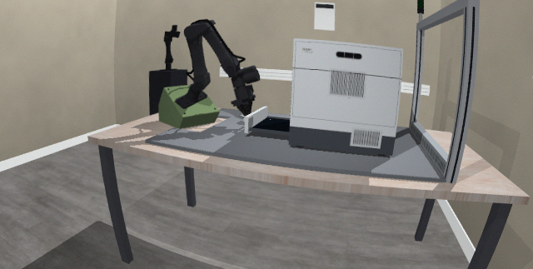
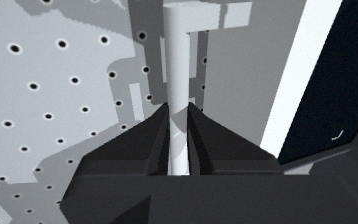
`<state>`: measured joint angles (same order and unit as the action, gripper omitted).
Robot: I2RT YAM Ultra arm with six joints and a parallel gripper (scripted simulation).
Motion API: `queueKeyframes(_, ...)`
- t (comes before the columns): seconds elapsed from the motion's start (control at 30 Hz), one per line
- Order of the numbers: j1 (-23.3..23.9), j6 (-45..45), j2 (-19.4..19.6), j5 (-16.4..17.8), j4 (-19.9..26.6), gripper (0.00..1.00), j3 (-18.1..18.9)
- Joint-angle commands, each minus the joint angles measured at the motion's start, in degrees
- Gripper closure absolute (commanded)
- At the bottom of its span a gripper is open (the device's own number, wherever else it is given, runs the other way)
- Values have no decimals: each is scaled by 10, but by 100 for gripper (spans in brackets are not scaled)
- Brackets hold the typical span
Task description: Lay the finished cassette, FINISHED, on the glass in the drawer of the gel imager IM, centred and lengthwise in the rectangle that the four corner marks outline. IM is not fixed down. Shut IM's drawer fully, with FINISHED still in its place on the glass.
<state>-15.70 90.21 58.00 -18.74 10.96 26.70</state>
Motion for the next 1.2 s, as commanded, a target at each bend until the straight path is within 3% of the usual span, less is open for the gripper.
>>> queueKeyframes(0.0, -8, -12, -18, -2, 54, 100, -11)
queueKeyframes(0.3, -8, -12, -18, -2, 54, 100, -11)
queueKeyframes(0.37, -9, -13, -19, -1, 56, 100, 15)
queueKeyframes(0.63, -1, -12, 23, 7, 58, 100, 38)
queueKeyframes(1.17, 4, -11, 38, 8, 59, 100, 54)
